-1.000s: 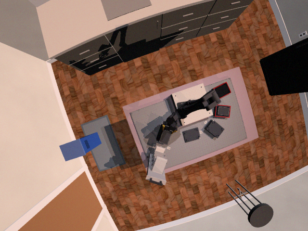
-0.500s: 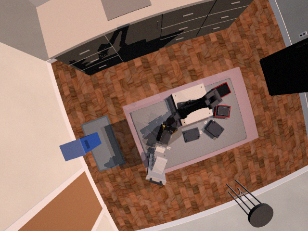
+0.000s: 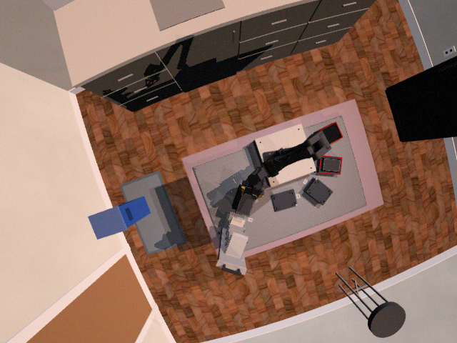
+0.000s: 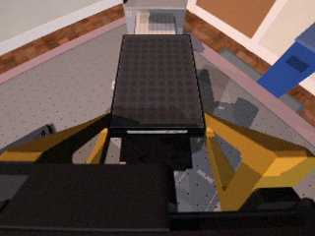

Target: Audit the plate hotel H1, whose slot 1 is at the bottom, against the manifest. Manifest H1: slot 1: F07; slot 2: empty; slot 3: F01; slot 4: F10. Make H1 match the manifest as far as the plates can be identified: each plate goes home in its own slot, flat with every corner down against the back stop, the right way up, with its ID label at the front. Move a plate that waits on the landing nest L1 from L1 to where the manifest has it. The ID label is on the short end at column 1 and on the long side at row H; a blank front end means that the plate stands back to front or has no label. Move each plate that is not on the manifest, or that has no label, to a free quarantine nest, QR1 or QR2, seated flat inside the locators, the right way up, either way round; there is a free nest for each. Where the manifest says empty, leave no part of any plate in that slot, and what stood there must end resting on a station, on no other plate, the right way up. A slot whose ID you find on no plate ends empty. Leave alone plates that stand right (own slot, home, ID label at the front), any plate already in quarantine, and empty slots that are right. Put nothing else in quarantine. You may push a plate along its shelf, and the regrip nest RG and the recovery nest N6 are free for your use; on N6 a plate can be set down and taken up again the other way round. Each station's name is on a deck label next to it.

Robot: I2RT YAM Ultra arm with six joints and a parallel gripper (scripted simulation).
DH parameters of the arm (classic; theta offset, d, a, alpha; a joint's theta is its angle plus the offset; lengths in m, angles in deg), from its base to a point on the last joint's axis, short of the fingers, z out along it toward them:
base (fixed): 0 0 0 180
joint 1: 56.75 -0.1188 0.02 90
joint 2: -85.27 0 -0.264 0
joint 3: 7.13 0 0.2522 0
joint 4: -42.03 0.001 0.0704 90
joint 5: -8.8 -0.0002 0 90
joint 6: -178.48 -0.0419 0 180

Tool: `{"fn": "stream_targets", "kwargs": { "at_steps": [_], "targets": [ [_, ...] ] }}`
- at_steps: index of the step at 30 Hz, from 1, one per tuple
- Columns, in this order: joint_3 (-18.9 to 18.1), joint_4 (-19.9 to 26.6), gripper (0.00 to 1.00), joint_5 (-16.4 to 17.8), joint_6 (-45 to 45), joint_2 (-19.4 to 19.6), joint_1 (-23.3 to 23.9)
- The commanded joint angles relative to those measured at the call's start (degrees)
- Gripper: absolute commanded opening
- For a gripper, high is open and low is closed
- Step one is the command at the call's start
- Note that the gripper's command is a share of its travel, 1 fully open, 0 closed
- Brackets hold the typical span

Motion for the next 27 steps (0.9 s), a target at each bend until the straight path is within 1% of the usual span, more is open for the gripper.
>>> {"fn": "stream_targets", "kwargs": {
  "at_steps": [1, 27],
  "targets": [
    [-0.96, 1.79, 0.86, 0.31, 0.14, -0.93, 0.04],
    [-5.60, 10.15, 0.86, 0.36, 0.20, -4.64, 0.11]
  ]
}}
